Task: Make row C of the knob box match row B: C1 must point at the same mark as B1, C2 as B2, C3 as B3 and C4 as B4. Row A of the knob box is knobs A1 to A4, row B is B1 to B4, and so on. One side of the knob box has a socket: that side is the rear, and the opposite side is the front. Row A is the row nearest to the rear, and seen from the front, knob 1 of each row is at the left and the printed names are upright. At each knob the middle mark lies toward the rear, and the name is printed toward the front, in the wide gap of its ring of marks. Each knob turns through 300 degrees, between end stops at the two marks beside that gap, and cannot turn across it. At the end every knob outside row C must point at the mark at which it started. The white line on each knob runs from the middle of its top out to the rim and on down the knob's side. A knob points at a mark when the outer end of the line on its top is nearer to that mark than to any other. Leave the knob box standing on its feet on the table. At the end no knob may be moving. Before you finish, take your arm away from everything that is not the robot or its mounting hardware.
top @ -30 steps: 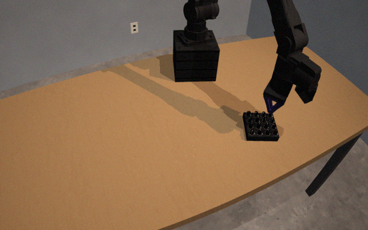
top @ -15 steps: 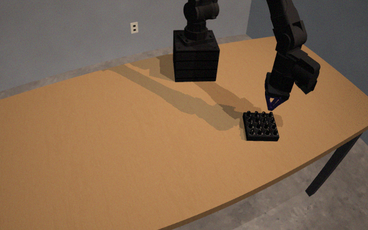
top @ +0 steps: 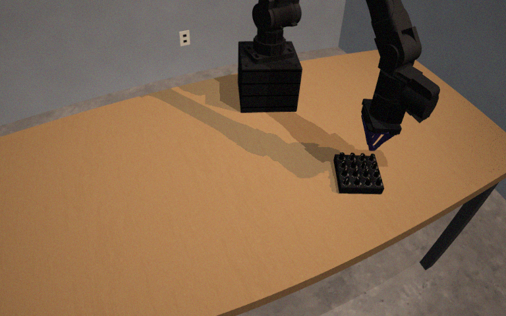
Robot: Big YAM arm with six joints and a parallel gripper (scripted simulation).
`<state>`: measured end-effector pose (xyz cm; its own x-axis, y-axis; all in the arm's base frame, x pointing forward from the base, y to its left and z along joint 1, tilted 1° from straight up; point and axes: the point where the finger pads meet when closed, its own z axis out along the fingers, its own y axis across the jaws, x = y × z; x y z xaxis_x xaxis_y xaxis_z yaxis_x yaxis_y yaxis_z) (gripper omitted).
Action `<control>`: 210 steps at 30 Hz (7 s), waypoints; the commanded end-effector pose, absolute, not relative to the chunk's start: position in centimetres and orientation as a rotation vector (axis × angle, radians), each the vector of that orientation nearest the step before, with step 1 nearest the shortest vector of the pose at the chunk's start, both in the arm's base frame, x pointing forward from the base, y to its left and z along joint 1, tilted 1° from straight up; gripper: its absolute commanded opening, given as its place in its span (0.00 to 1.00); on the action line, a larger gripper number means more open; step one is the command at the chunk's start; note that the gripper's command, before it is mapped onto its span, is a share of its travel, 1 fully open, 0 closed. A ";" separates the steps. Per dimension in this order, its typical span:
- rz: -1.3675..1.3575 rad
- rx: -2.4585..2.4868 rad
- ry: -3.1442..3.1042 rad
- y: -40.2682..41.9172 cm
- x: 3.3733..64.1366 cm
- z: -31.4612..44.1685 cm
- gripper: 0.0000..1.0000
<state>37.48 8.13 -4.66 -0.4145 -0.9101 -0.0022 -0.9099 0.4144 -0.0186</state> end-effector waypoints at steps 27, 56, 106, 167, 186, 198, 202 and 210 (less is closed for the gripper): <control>-0.030 -1.722 2.591 8.6 38.0 -3.7 0.18; -0.022 -1.725 2.604 8.2 37.6 -6.4 0.18; -0.023 -1.713 2.610 7.9 37.9 -9.2 0.18; -0.023 -1.714 2.611 7.8 37.8 -9.2 0.18; -0.026 -1.712 2.604 7.4 37.6 -8.8 0.18; -0.026 -1.712 2.604 7.4 37.6 -8.8 0.18; -0.026 -1.712 2.604 7.4 37.6 -8.8 0.18; -0.026 -1.712 2.604 7.4 37.6 -8.8 0.18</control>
<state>37.10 7.59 -8.96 -0.4004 -0.9163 -0.0012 -0.9162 0.4004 -0.0181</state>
